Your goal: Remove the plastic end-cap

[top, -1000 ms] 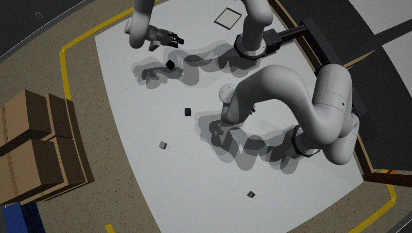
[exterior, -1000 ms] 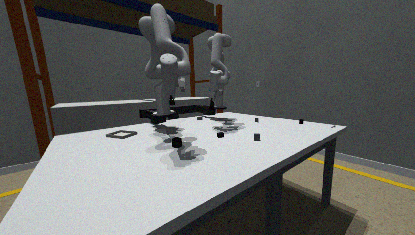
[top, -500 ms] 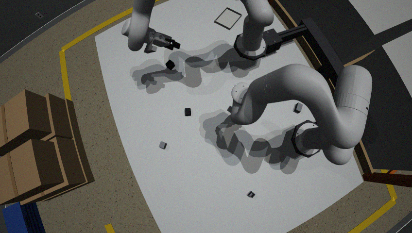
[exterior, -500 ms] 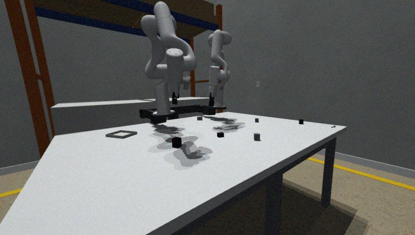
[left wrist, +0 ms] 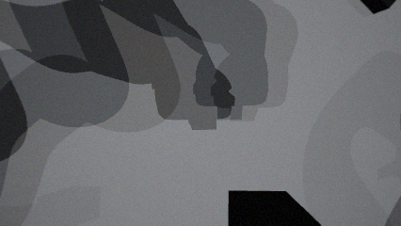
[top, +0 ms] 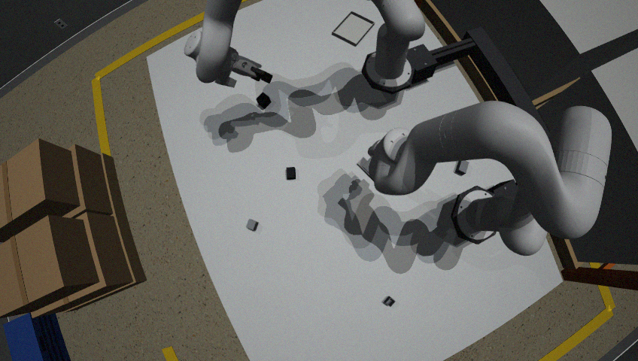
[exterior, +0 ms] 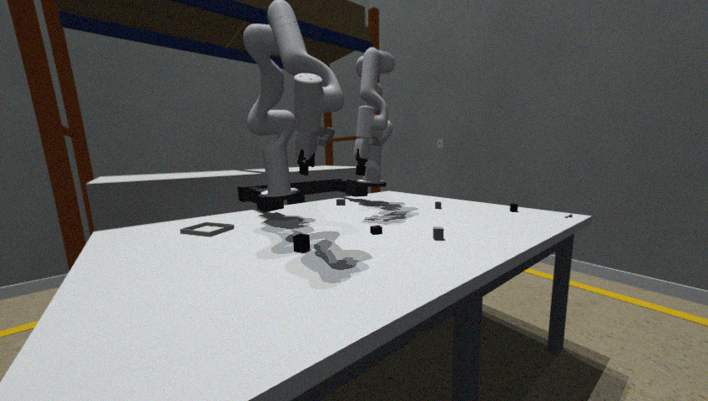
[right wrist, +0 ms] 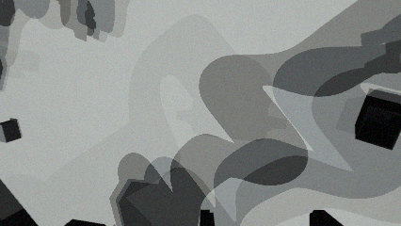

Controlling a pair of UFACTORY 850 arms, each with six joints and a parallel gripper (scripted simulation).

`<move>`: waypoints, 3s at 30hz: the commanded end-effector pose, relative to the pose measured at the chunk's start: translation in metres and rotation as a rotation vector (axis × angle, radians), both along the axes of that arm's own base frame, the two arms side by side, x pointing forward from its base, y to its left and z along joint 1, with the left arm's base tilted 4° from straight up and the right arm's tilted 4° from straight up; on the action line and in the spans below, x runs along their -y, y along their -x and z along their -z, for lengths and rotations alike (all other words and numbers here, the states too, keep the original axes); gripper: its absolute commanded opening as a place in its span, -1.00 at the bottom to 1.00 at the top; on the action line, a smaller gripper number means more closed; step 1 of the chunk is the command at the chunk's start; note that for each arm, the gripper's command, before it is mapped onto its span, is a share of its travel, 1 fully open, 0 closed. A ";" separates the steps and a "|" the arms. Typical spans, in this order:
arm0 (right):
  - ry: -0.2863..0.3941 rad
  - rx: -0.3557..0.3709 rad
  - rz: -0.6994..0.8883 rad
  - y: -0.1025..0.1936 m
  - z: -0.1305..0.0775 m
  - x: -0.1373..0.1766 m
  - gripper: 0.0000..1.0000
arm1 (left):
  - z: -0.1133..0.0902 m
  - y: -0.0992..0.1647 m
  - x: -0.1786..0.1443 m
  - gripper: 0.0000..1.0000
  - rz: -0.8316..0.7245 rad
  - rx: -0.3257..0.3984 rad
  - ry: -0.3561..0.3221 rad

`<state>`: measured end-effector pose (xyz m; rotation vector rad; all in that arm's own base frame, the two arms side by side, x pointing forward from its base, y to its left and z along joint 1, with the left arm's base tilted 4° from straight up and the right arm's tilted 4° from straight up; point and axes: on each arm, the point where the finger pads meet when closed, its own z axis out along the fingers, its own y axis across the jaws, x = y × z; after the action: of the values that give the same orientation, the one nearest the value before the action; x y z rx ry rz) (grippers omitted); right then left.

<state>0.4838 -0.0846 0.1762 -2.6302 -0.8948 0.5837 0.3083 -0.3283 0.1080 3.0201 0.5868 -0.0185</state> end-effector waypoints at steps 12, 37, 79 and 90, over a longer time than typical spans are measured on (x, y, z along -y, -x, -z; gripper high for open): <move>0.123 0.090 0.131 -0.029 -0.013 -0.015 0.19 | -0.031 -0.007 0.006 -1.00 0.134 0.161 0.108; 0.191 0.158 0.239 -0.048 -0.023 -0.028 0.19 | -0.056 -0.009 0.008 -1.00 0.230 0.293 0.165; 0.232 0.215 0.319 -0.064 -0.033 -0.038 0.19 | -0.076 -0.009 0.009 -1.00 0.317 0.399 0.198; 0.267 0.275 0.404 -0.080 -0.044 -0.051 0.19 | -0.097 -0.010 0.008 -1.00 0.387 0.511 0.227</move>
<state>0.5552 -0.0397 0.2137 -3.0376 -0.4020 0.3006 0.3173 -0.3363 0.1942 2.7307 0.0046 0.5213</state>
